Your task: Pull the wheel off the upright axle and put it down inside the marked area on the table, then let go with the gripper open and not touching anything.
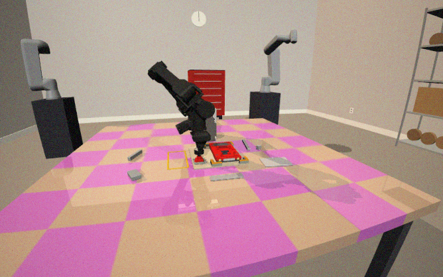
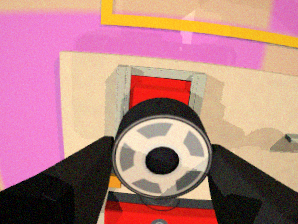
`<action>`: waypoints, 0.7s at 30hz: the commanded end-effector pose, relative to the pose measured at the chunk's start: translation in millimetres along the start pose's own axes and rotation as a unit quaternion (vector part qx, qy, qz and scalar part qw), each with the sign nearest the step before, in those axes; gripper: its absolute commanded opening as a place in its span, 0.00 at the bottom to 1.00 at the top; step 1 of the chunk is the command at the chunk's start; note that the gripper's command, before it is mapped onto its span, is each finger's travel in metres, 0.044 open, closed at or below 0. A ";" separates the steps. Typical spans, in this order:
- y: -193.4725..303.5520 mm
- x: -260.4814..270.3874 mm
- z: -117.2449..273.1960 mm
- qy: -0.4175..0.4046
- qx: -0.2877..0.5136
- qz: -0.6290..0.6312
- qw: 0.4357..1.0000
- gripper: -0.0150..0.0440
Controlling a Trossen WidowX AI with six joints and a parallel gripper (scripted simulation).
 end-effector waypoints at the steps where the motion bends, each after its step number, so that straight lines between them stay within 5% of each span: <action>1: 0.4 1.3 3.6 -0.002 0.001 -0.002 1.000 0.25; 21: 0.5 1.2 10.2 -0.003 0.001 -0.001 1.000 0.25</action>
Point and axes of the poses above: the point midway between the two fingers, 35 mm back from their tips, its own z axis back along the fingers, its own x axis across the jaws, y = z × x, the point moved 1 cm from there along z, back along the fingers, and after that the axes turned 11 degrees about -z, right-handed, at the moved point
